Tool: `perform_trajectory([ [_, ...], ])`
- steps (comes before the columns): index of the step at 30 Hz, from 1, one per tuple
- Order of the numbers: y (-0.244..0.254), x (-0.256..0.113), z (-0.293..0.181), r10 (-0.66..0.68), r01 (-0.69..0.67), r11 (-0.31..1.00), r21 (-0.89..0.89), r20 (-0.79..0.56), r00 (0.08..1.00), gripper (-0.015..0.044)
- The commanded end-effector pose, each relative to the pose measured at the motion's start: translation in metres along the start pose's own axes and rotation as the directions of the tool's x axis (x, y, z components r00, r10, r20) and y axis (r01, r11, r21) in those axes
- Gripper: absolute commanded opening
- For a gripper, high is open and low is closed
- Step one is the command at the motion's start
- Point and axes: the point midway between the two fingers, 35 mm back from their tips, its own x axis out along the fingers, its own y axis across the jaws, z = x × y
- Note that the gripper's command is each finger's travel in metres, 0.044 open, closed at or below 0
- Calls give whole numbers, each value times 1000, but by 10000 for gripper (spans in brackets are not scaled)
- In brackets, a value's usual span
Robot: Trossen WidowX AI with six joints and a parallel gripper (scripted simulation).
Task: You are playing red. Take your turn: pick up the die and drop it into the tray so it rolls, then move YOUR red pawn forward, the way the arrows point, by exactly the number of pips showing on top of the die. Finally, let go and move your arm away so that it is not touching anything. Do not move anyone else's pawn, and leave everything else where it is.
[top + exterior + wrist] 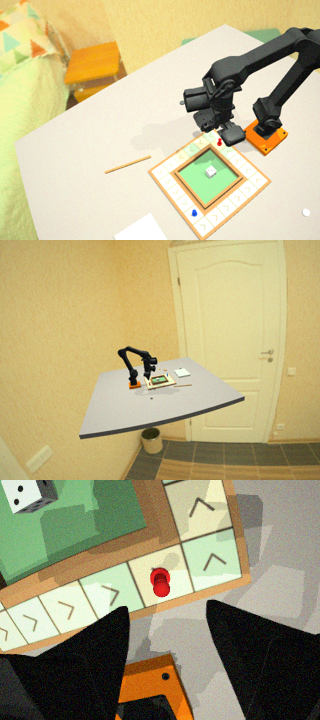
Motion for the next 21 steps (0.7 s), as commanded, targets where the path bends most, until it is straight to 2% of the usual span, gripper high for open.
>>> perform_trajectory([
  [1,2,3,-1,3,-3,1000,3,7,1000,200],
  [21,2,38,0,4,-4,1000,3,7,1000,200],
])
